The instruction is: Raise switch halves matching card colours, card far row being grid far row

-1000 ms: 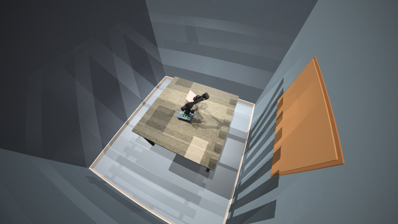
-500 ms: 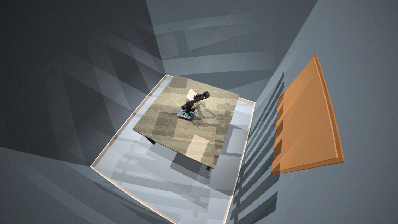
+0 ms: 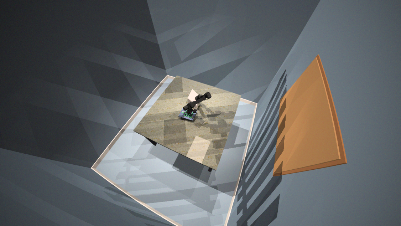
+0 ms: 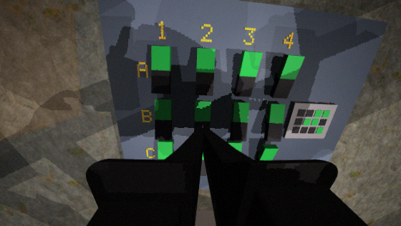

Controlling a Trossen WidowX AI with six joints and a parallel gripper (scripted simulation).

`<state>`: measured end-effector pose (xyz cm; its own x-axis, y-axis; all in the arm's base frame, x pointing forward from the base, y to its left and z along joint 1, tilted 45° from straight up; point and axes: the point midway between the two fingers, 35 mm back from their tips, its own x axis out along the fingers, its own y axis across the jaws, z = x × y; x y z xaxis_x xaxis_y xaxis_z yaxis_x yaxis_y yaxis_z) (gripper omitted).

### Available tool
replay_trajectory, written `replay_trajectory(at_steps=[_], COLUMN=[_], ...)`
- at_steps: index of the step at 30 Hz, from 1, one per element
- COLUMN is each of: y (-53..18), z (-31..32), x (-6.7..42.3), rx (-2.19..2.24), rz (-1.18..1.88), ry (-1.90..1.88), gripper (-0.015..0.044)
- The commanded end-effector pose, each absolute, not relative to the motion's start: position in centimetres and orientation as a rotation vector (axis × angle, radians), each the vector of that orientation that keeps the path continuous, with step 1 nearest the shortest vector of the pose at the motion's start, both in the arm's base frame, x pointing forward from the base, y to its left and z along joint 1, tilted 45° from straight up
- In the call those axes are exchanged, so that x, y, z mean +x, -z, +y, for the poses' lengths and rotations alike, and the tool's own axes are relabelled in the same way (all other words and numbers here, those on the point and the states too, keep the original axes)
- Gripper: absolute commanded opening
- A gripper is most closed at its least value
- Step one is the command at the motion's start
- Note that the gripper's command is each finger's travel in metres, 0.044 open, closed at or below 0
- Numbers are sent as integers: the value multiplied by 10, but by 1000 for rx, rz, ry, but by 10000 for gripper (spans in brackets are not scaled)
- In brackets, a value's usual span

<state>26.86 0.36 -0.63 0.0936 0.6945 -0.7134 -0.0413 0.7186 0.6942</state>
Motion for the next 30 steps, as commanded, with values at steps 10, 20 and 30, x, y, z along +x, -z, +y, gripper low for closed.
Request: replay_trajectory(at_steps=[10,20,30], y=[8,9,-37], z=[6,7,-40], x=[269,269,265], rx=[600,600,593], rz=[1382,1382,1408], ry=[-596,-596,-603], gripper=[0,0,0])
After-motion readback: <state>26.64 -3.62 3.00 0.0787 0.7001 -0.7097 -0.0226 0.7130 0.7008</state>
